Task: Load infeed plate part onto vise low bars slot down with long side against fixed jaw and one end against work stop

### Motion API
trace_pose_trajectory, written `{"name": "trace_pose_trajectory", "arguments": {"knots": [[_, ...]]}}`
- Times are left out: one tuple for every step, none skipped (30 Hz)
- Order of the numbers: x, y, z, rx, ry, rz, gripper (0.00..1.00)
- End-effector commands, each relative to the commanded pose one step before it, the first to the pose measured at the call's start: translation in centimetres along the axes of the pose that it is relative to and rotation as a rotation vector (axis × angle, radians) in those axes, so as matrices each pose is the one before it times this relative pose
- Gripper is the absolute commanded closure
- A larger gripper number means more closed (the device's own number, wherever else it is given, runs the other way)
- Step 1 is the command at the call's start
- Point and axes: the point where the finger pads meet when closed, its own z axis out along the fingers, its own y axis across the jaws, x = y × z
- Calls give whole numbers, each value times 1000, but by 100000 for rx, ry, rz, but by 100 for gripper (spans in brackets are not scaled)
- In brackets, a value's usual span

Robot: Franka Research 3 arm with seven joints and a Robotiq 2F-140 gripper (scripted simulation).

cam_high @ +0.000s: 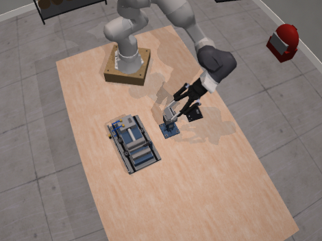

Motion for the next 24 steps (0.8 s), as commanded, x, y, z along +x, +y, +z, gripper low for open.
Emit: {"name": "trace_pose_trajectory", "arguments": {"knots": [[-153,-153,356,352,91,1382,100],[-68,0,68,0,0,0,100],[-67,0,67,0,0,0,100],[-65,0,65,0,0,0,100],[-63,0,63,0,0,0,100],[-61,0,62,0,0,0,100],[-60,0,60,0,0,0,100],[-58,0,58,0,0,0,100],[0,0,0,0,0,0,100],[0,0,0,0,0,0,100],[-56,0,56,0,0,0,100],[-54,0,54,0,0,0,100],[-52,0,52,0,0,0,100],[-49,0,50,0,0,0,100],[-47,0,47,0,0,0,100],[-45,0,45,0,0,0,100],[-43,0,43,0,0,0,100],[-41,0,41,0,0,0,100],[-39,0,39,0,0,0,100],[-37,0,37,0,0,0,100],[-34,0,34,0,0,0,100],[-32,0,32,0,0,0,100],[-30,0,30,0,0,0,100],[-28,0,28,0,0,0,100]]}}
